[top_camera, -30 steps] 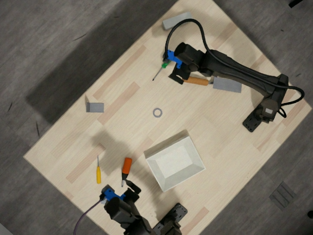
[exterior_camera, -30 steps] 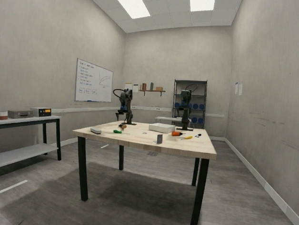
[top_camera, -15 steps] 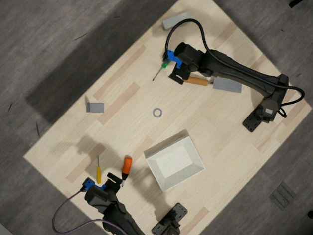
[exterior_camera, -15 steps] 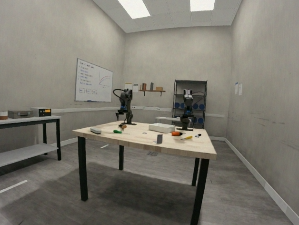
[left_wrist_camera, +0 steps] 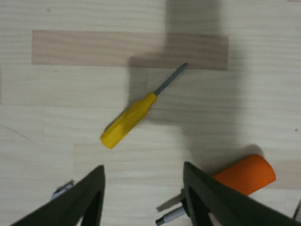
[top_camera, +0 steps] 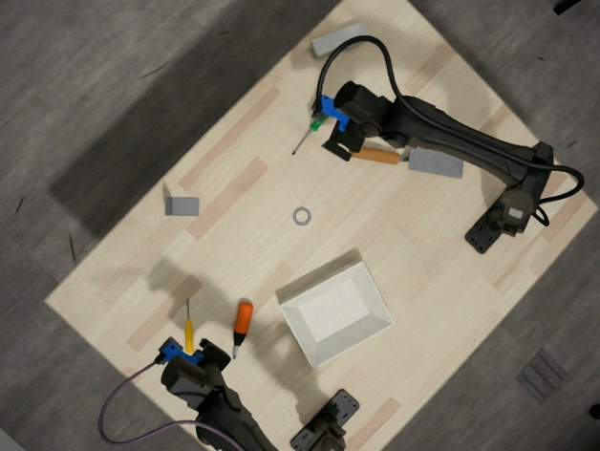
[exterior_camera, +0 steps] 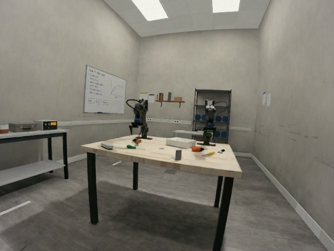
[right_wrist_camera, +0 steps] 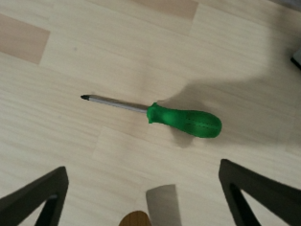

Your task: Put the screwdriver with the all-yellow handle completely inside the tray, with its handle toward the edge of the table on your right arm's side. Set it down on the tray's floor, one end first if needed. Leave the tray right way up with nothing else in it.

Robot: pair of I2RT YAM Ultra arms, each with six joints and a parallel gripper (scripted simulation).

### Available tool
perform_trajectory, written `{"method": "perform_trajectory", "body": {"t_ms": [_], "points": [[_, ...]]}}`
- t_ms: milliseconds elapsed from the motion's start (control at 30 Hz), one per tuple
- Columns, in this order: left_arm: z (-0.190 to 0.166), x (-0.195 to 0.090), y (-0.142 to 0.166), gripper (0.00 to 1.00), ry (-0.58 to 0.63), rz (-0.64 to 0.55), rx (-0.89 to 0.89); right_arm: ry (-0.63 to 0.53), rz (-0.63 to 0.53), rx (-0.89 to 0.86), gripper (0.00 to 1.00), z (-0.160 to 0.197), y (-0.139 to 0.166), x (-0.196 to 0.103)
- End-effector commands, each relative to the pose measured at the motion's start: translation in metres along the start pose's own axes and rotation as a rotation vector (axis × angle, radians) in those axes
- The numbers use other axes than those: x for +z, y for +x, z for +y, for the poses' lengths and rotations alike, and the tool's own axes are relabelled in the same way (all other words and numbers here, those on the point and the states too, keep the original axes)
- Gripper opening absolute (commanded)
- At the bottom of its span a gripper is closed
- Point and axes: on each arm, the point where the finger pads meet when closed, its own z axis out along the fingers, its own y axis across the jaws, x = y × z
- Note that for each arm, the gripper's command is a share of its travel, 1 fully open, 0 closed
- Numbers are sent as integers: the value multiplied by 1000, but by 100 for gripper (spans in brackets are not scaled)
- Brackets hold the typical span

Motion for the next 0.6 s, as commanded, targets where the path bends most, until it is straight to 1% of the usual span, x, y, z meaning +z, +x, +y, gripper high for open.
{"method": "perform_trajectory", "body": {"t_ms": [0, 100, 233, 433, 500, 567], "points": [[0, -3, -5, 52, 25, 7, 73, 18, -95, 2, 100, -7, -20, -22], [-1, 5, -1, 52, 60, 63, 213, 38, -169, 14, 100, -12, -26, -37], [1, 20, -3, 52, 101, 136, 374, 74, -286, 32, 100, -24, -25, -70], [5, 41, -5, 52, 151, 233, 585, 144, -510, 57, 100, -45, -19, -137], [4, 49, -7, 52, 173, 264, 663, 177, -617, 67, 100, -55, -15, -169], [4, 49, -7, 52, 173, 264, 663, 177, -617, 67, 100, -55, -15, -169]]}}
